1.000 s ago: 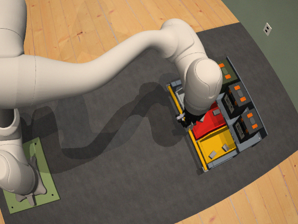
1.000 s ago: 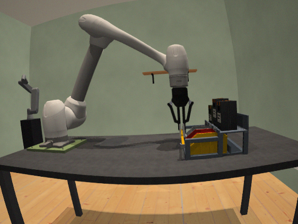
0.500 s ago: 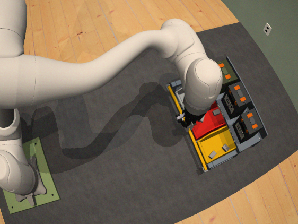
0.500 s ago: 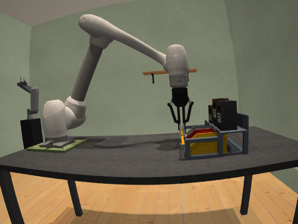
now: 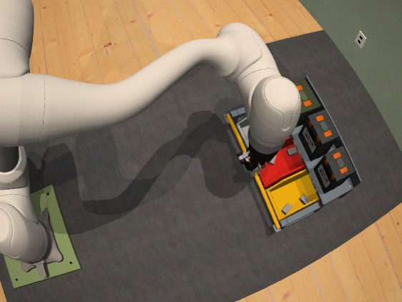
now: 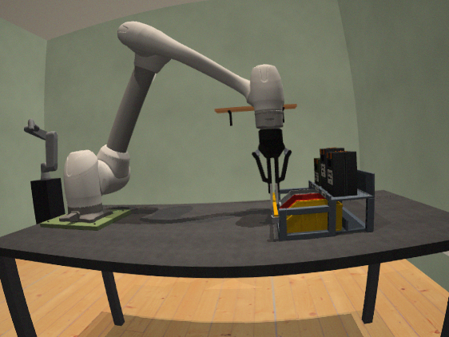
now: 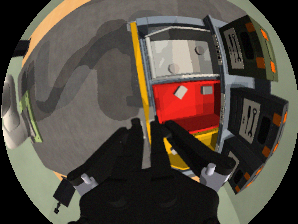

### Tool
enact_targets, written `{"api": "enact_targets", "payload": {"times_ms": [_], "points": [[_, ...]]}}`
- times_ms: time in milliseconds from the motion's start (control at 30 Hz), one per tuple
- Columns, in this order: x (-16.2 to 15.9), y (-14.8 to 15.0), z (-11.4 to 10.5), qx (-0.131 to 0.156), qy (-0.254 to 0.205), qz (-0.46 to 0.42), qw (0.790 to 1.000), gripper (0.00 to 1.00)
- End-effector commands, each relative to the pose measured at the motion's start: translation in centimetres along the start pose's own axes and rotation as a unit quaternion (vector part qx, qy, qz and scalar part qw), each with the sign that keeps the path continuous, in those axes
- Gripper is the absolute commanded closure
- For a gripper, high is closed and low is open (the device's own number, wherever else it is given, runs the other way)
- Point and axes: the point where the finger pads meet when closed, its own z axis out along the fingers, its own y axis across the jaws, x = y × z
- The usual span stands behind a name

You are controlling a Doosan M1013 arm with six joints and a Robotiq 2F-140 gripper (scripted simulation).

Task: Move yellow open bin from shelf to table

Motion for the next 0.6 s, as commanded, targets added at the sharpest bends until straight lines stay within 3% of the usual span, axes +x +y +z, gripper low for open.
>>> {"api": "enact_targets", "payload": {"times_ms": [0,300,567], "points": [[0.0,0.0,-0.2,0.0,0.0,0.0,1.0,1.0],[0.0,0.0,-0.2,0.0,0.0,0.0,1.0,1.0],[0.0,0.0,-1.7,0.0,0.0,0.0,1.0,1.0]]}}
